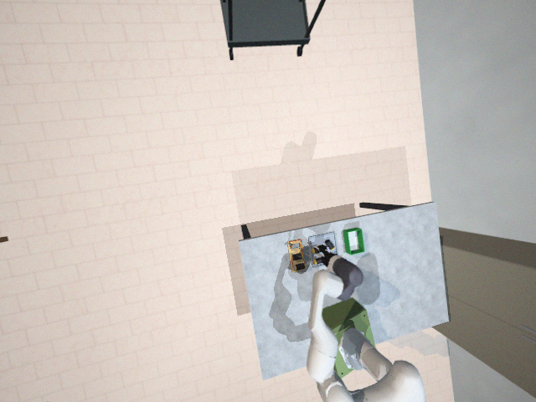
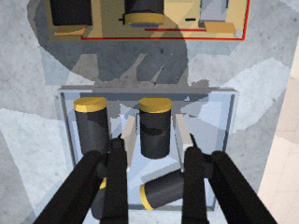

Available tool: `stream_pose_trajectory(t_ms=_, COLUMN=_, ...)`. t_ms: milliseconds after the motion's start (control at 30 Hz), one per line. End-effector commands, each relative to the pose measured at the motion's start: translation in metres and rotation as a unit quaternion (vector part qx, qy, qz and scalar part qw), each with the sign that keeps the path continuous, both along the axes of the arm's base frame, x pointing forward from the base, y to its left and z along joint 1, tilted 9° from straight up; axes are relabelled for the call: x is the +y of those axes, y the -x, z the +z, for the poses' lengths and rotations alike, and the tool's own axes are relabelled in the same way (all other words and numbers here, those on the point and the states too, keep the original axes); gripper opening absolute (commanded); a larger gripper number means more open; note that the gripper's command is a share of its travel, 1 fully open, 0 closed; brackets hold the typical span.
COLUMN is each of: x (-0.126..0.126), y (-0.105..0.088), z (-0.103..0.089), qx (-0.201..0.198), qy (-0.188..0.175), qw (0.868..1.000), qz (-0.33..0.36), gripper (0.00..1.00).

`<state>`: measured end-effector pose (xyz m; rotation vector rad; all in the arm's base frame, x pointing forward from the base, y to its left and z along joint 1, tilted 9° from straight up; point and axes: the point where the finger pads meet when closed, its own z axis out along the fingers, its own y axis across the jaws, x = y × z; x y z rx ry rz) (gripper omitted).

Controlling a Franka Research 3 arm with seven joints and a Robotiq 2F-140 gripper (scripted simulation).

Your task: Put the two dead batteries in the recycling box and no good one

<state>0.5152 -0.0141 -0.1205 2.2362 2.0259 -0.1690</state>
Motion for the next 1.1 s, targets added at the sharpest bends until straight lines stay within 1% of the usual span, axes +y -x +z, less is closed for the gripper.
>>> stream_pose_trajectory(t_ms=0, x=-0.001, y=-0.001, z=-0.001, qx=-0.001, qy=0.000, qw=1.000, qz=-0.002, gripper=0.29)
stream_pose_trajectory(t_ms=100, x=0.000, y=-0.001, z=0.003, qx=-0.001, qy=0.000, qw=1.000, qz=-0.002, gripper=0.29)
stream_pose_trajectory(t_ms=233, x=0.002, y=-0.001, z=0.016, qx=-0.001, qy=0.000, qw=1.000, qz=-0.002, gripper=0.29)
stream_pose_trajectory(t_ms=300, x=0.002, y=-0.001, z=0.016, qx=-0.001, qy=0.000, qw=1.000, qz=-0.002, gripper=0.29)
stream_pose_trajectory(t_ms=533, x=0.008, y=-0.001, z=0.048, qx=-0.001, qy=0.000, qw=1.000, qz=-0.002, gripper=0.29)
stream_pose_trajectory(t_ms=667, x=0.010, y=-0.001, z=0.060, qx=-0.001, qy=0.000, qw=1.000, qz=-0.002, gripper=0.29)
stream_pose_trajectory(t_ms=767, x=0.010, y=-0.001, z=0.063, qx=-0.001, qy=0.000, qw=1.000, qz=-0.002, gripper=0.29)
stream_pose_trajectory(t_ms=1033, x=0.010, y=-0.001, z=0.064, qx=-0.001, qy=0.000, qw=1.000, qz=-0.002, gripper=0.29)
stream_pose_trajectory(t_ms=1067, x=0.011, y=-0.001, z=0.067, qx=-0.001, qy=0.000, qw=1.000, qz=-0.002, gripper=0.29)
